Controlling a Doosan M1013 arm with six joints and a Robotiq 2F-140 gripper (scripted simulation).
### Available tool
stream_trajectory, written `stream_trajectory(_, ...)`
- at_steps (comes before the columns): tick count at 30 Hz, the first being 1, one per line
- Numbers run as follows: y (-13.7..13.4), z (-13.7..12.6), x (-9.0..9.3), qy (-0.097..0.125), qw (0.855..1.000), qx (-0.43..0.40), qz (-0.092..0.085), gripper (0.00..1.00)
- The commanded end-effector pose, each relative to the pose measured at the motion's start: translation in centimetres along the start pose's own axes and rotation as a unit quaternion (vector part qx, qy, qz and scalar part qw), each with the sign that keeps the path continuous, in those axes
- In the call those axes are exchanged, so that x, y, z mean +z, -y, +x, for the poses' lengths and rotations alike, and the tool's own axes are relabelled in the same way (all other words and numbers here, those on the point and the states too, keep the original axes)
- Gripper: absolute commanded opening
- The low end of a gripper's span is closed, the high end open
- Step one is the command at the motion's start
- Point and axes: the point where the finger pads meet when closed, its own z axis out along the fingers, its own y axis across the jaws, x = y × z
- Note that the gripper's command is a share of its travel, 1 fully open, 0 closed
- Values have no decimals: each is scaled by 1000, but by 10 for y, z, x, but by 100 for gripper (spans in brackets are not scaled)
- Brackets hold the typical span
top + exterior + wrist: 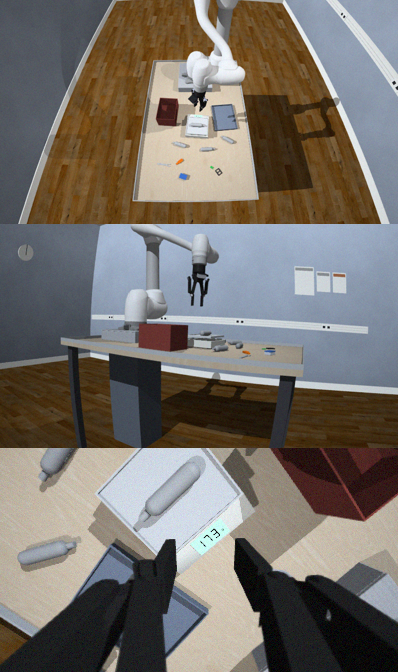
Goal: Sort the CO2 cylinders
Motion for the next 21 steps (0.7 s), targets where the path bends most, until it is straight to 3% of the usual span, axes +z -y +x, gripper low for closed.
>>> stream_trajectory(1,-15,-17,-18,5,990,-139,8,39)
stream_trajectory(5,-22,-25,-24,4,966,-259,9,39)
stream_trajectory(7,-22,-25,-24,4,966,-259,9,39)
stream_trajectory(8,-22,-25,-24,9,940,-340,15,39)
stream_trajectory(21,-22,-25,-25,9,938,-347,16,39)
